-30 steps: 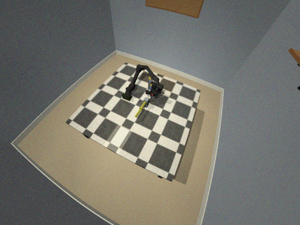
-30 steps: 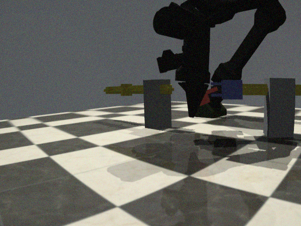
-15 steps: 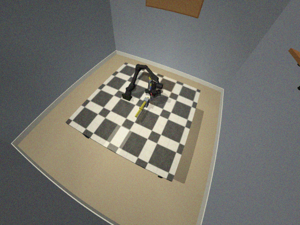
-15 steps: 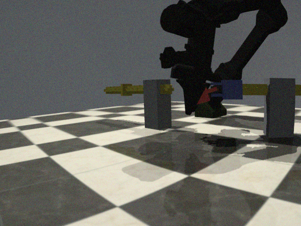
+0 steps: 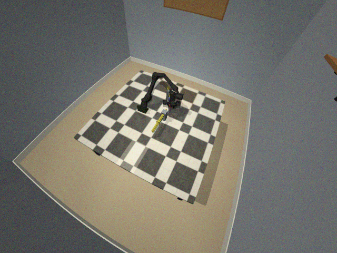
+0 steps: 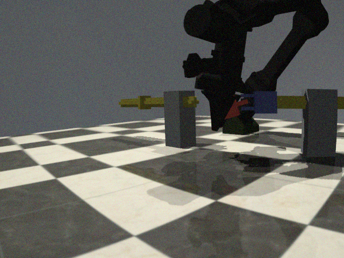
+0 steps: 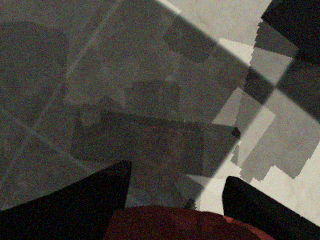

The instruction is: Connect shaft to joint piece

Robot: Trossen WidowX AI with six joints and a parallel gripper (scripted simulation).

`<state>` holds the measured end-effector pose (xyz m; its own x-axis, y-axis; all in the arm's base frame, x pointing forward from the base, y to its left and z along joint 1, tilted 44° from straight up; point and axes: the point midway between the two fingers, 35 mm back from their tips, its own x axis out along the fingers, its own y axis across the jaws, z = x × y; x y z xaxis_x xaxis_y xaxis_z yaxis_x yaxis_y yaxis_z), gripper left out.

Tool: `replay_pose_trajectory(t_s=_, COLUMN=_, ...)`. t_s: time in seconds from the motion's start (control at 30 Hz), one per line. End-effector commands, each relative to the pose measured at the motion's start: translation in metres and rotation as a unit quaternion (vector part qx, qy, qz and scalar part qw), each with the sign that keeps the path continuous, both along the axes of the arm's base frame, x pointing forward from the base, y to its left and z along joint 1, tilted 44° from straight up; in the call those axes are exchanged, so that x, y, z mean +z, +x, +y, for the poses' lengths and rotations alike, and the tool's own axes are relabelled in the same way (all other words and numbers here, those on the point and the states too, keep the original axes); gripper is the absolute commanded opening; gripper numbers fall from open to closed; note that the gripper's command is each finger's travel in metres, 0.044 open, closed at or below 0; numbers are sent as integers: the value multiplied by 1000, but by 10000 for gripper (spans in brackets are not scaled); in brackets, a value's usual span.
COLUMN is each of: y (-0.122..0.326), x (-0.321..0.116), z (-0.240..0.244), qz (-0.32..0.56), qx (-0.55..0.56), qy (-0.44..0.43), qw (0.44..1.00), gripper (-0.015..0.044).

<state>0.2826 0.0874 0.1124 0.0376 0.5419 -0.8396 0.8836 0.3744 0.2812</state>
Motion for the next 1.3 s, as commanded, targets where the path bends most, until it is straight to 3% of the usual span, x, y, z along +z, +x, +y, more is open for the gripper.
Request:
replay_pose_trajectory(t_s=0.0, y=0, x=0, z=0, qz=0, qx=0, qy=0, qw=1000, gripper=0)
replay_pose_trajectory(t_s=0.3, y=0, x=0, z=0, qz=0, qx=0, qy=0, qw=1000, gripper=0)
replay_pose_trajectory(t_s=0.47, y=0, x=0, z=0, qz=0, qx=0, qy=0, qw=1000, gripper=131)
replay_pose_trajectory(t_s=0.57, y=0, x=0, z=0, qz=0, qx=0, qy=0, qw=1000, gripper=147)
replay_pose_trajectory(t_s=0.93, y=0, x=0, z=0, qz=0, qx=0, qy=0, qw=1000, gripper=436)
replay_pose_trajectory(t_s=1.27, y=0, x=0, z=0, qz=0, qx=0, qy=0, qw=1000, gripper=440)
